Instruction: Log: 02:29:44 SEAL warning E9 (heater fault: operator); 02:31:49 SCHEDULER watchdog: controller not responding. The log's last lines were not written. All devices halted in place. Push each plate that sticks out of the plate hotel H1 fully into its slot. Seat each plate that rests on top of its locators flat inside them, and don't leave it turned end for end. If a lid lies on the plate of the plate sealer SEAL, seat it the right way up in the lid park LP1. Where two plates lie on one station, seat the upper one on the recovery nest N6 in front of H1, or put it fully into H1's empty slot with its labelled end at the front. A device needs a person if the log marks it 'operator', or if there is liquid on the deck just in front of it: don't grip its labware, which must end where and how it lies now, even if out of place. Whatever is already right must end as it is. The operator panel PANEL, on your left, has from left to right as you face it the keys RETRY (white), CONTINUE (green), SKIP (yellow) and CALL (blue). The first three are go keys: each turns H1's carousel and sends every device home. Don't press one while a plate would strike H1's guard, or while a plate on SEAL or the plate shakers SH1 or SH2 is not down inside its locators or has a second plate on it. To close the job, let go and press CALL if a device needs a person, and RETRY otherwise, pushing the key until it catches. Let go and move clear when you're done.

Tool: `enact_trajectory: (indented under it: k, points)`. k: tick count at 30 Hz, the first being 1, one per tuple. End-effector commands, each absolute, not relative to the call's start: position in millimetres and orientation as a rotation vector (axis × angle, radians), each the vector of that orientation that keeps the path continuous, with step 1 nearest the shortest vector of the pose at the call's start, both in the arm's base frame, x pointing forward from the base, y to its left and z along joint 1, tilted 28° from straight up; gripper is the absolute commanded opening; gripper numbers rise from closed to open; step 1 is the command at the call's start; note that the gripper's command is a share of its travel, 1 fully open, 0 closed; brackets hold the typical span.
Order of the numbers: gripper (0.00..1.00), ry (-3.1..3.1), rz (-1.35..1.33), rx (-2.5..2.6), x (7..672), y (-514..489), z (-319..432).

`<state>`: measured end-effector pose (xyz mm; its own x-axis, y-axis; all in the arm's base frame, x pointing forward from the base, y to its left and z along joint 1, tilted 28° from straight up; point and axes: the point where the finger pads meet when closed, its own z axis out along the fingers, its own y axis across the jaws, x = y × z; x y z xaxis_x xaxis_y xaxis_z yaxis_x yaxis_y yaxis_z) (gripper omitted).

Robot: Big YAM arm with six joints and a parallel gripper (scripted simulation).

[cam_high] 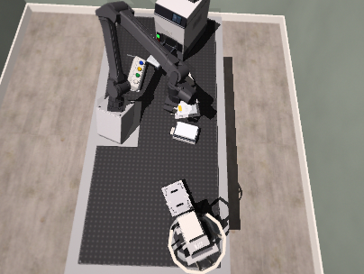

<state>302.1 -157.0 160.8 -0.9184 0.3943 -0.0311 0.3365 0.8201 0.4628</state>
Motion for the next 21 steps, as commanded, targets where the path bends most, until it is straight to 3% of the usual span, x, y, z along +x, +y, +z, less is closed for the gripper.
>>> enact_trajectory:
  k: [1, 21]
  points:
    - [1.00, 2.839, 0.644, 0.565, 321.0, -187.0, 170.6]
    - [1.00, 2.842, 0.644, 0.568, 350.8, -237.2, 153.6]
